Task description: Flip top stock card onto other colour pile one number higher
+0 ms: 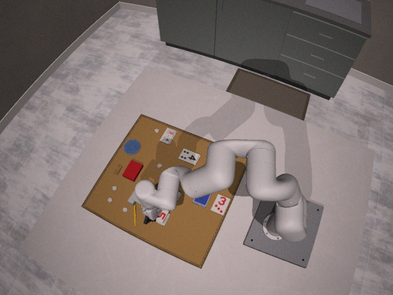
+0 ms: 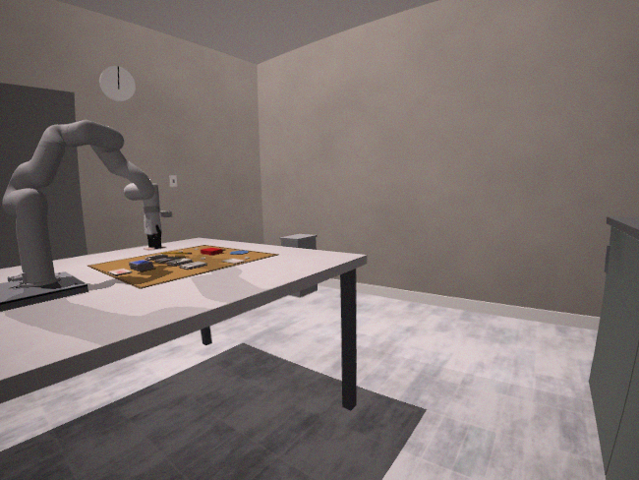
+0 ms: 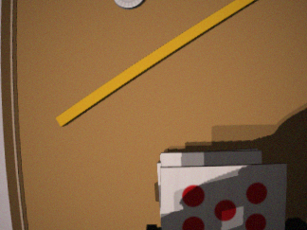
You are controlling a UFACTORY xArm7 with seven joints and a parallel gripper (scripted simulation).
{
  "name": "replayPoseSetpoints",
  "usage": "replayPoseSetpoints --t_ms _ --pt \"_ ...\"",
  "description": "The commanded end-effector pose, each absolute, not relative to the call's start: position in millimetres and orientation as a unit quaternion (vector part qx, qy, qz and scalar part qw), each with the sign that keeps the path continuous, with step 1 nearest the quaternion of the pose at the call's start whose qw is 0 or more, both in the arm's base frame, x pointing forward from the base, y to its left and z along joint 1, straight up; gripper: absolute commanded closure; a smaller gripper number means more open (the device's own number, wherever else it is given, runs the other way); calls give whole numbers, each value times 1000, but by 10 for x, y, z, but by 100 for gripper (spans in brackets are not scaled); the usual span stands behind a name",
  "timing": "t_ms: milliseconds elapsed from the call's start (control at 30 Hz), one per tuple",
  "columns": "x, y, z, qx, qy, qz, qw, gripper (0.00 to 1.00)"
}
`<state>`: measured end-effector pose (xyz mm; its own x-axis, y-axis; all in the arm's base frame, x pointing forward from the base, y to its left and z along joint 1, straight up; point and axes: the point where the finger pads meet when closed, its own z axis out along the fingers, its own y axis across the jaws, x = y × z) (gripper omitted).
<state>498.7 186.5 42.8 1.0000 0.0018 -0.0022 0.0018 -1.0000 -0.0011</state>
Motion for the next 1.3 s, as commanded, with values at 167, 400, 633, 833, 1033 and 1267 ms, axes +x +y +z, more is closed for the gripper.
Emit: replayPoseSetpoints --t_ms 167,400,633,833,1033,1267 --pt "5003 1871 448 -1000 -1 -1 1 26" --pt "5006 1870 415 -1000 -1 -1 1 26" --pt "5014 1867 306 -1000 -1 -1 1 26" --pt "5019 1865 233 -1000 -1 -1 1 26" --pt "5025 1863 154 -1000 -1 -1 1 26" --pt "5026 1862 132 -1000 -1 -1 1 26"
